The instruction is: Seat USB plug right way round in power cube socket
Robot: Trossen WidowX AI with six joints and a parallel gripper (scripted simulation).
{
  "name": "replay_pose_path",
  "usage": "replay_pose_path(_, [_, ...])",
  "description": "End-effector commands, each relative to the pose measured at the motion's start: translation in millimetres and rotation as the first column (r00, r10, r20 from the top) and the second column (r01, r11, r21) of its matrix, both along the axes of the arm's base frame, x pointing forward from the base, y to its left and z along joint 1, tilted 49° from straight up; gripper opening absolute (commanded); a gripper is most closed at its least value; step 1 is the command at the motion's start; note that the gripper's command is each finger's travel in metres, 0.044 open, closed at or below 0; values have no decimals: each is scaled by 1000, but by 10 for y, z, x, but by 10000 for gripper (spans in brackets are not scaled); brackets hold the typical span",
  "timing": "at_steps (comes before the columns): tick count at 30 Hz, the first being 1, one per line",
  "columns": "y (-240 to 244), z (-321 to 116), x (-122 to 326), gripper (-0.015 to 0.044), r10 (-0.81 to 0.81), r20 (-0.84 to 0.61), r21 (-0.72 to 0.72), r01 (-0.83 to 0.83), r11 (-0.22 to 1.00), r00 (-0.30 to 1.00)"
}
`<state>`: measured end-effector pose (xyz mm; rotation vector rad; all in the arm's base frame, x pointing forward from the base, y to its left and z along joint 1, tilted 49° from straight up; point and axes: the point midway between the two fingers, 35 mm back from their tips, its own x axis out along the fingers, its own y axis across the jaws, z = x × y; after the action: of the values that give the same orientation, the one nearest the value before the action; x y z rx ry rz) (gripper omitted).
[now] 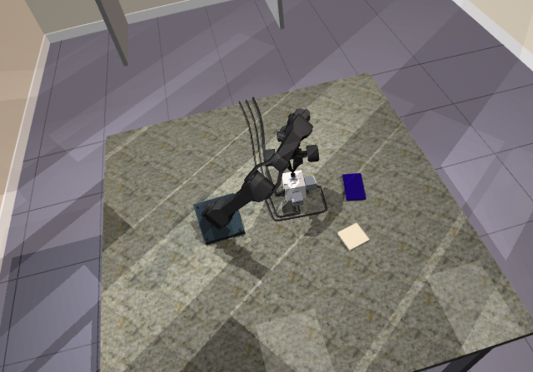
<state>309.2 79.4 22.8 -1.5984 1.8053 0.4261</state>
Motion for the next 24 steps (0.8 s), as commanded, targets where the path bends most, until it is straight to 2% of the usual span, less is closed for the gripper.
replay_pose_path(1, [-5, -5, -5, 0, 62, -70, 3, -62, 998, 996])
replay_pose_path(24, [-4, -11, 3, 0, 72, -75, 11, -72, 997, 995])
